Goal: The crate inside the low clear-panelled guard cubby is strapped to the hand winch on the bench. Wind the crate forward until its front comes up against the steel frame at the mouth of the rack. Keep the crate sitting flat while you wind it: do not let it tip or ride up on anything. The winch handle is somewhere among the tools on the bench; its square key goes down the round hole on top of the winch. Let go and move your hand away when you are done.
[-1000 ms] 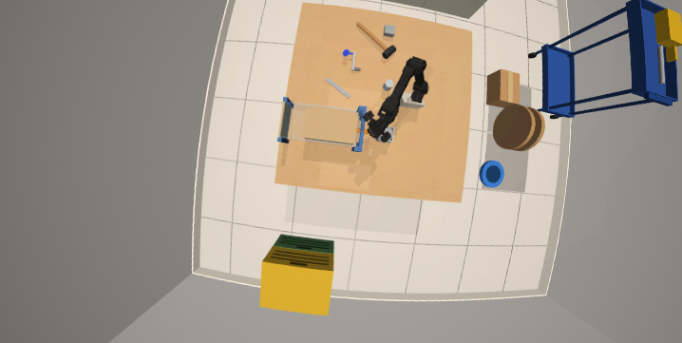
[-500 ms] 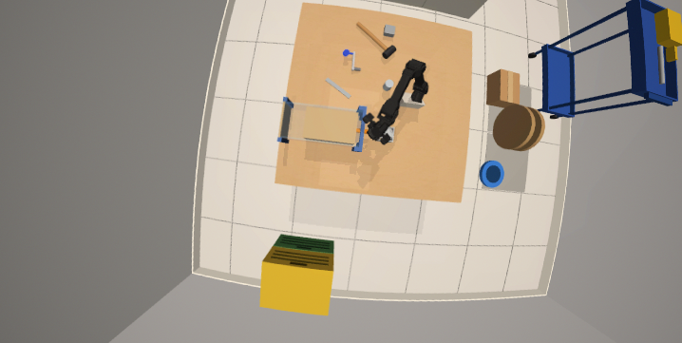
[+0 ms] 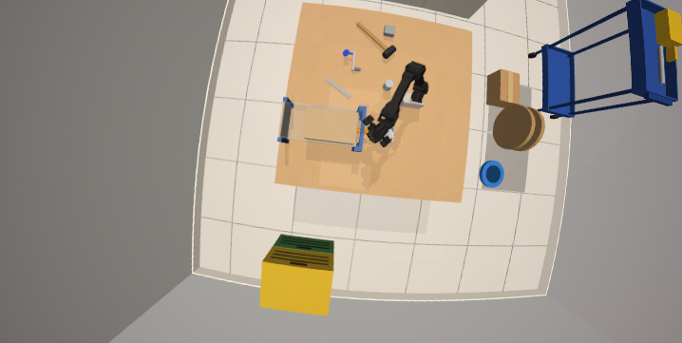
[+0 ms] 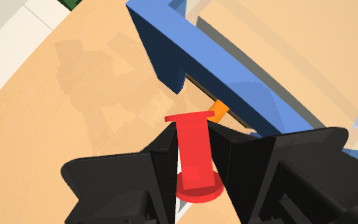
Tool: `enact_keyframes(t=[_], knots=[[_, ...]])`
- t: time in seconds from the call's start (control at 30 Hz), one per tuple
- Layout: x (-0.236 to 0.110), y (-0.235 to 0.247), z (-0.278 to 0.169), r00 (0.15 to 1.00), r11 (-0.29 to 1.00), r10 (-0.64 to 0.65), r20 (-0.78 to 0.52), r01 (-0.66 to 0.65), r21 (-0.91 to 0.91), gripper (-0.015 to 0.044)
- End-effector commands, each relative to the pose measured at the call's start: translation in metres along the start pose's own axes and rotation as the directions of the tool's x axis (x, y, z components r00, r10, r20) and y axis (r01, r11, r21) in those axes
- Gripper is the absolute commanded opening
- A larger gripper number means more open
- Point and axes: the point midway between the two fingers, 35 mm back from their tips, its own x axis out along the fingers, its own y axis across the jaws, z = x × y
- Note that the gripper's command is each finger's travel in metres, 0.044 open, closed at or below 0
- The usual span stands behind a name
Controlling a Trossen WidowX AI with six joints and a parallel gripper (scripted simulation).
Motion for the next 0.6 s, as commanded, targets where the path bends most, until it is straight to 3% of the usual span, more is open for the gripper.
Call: enact_keyframes(t=[0.0,0.57], knots=[[0.001,0.020,0.006,0.999,1.000,0.029,0.013,-0.029,-0.010,0.0000],[0.002,0.037,0.011,0.999,0.999,0.030,0.014,-0.030,-0.010,0.0000]])
